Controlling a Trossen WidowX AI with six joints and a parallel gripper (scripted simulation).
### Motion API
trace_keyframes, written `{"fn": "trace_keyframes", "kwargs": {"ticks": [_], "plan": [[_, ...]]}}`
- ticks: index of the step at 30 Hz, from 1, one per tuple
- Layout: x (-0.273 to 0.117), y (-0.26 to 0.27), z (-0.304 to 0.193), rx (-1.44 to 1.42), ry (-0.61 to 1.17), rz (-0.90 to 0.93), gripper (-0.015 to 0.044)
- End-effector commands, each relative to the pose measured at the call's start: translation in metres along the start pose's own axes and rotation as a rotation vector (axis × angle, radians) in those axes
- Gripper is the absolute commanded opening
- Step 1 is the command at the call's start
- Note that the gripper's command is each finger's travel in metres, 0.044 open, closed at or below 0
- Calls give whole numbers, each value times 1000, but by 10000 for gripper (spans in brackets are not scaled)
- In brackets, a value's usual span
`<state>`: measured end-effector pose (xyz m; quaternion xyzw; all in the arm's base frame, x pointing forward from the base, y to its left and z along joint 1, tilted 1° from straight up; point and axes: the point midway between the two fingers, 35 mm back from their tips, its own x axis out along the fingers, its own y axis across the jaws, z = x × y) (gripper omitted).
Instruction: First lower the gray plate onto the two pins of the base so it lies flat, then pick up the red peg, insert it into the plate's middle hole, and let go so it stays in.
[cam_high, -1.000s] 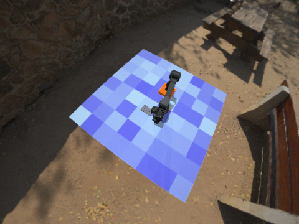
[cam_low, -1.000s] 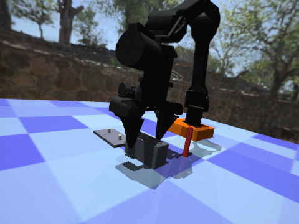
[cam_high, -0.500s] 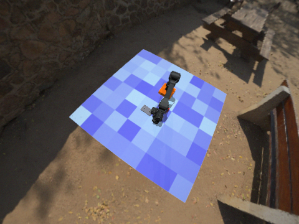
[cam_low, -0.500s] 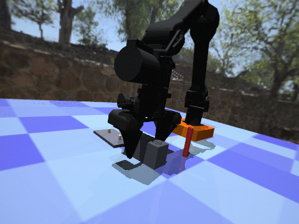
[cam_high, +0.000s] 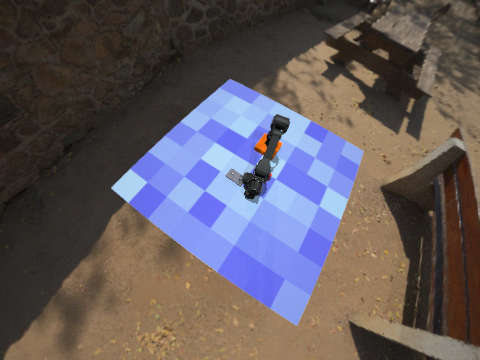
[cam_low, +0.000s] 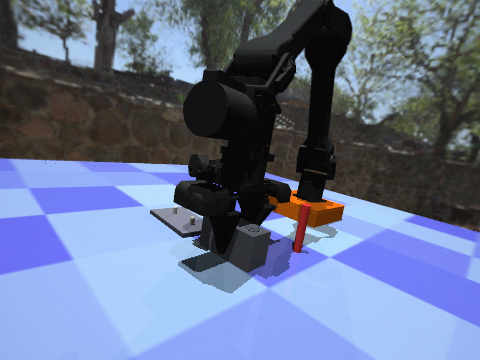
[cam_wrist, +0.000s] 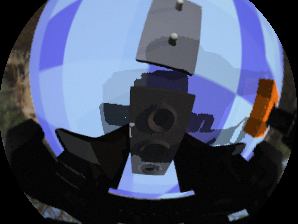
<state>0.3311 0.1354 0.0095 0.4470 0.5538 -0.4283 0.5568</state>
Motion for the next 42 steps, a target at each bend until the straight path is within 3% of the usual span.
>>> {"fn": "trace_keyframes", "kwargs": {"ticks": [1,7,42], "plan": [[1,0,-1,2,3,0,118],[-7,2,0,2,3,0,0],[-117,3,4,2,2,0,0]]}}
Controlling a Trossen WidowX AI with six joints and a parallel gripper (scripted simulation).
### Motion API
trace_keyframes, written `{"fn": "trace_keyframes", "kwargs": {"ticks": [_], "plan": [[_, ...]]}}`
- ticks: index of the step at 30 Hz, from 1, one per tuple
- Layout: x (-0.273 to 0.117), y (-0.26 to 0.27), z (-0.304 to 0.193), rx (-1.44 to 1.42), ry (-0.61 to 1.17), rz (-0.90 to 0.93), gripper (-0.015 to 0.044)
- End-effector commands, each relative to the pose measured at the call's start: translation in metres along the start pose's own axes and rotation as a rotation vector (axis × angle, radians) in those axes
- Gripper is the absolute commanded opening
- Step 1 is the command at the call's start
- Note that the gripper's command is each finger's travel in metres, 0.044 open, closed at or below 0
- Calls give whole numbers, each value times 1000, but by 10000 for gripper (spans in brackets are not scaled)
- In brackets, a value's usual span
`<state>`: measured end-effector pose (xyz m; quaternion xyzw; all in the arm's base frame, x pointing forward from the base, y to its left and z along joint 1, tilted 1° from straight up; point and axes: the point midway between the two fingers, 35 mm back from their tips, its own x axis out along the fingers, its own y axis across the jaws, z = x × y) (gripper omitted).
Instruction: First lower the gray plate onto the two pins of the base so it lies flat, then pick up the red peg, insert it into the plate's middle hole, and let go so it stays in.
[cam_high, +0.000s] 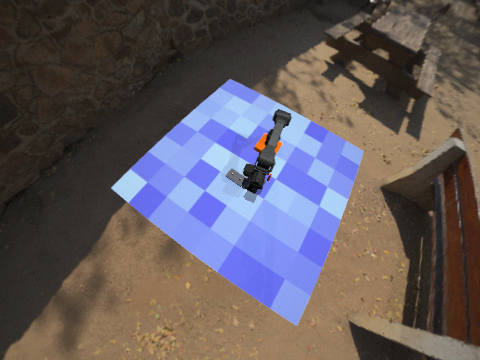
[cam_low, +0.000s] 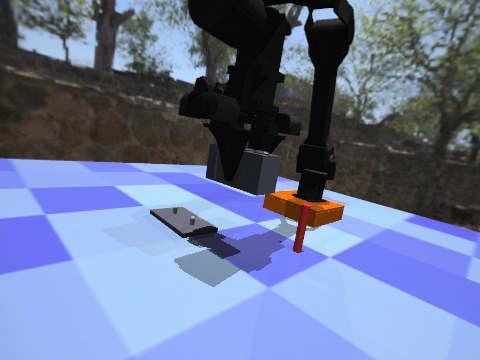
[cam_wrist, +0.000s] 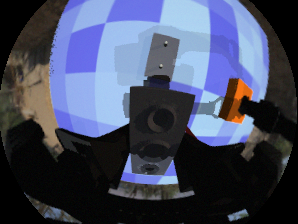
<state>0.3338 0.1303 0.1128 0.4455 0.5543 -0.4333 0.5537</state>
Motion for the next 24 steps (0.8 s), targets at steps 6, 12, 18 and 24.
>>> {"fn": "trace_keyframes", "kwargs": {"ticks": [6,12,18,24], "plan": [[-31,-4,1,-4,4,10,0],[-27,-3,8,1,4,10,0],[-16,-1,25,15,2,11,0],[-6,0,42,29,1,11,0]]}}
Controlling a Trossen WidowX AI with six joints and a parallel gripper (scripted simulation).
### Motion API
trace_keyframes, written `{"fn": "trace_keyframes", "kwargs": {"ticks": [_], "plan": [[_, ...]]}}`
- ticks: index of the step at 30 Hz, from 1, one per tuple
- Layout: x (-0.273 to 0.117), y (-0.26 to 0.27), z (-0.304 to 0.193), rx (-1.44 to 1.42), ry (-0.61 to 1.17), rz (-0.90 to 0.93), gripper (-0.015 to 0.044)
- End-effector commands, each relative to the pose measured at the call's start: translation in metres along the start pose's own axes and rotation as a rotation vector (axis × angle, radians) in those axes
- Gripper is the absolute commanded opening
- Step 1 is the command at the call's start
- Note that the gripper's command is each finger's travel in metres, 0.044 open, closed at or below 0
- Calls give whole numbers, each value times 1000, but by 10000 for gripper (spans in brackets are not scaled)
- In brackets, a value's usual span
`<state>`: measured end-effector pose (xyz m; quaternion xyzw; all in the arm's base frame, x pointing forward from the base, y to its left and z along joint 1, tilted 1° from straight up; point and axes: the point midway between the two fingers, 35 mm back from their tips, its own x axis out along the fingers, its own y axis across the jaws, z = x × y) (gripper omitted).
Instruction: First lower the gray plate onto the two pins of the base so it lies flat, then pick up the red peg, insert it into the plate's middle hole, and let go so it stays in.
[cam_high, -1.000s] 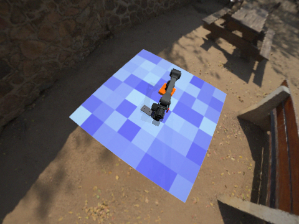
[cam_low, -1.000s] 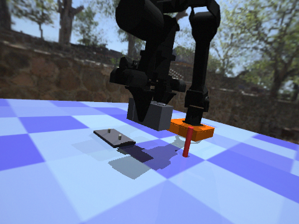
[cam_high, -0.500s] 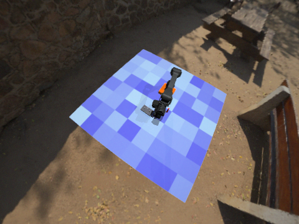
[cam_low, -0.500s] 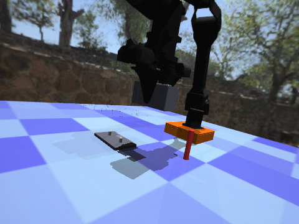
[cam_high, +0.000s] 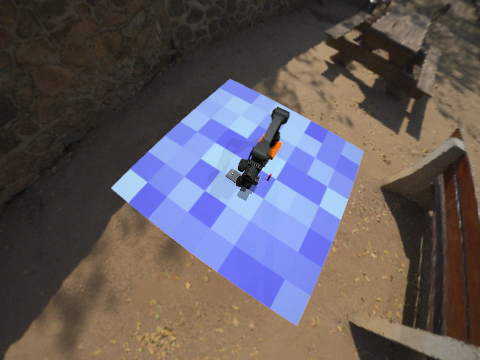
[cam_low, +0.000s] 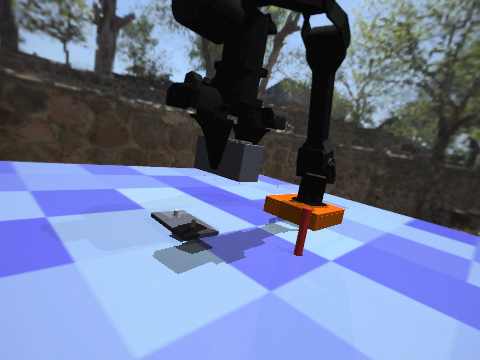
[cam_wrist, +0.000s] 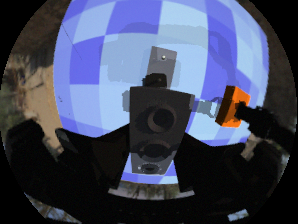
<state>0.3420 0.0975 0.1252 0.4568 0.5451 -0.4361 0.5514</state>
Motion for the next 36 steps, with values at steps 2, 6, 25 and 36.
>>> {"fn": "trace_keyframes", "kwargs": {"ticks": [2,6,25,36], "plan": [[11,0,14,8,1,-5,0],[18,0,25,17,0,-5,0],[50,-8,78,60,-4,-6,0],[62,-14,97,77,-6,-6,0]]}}
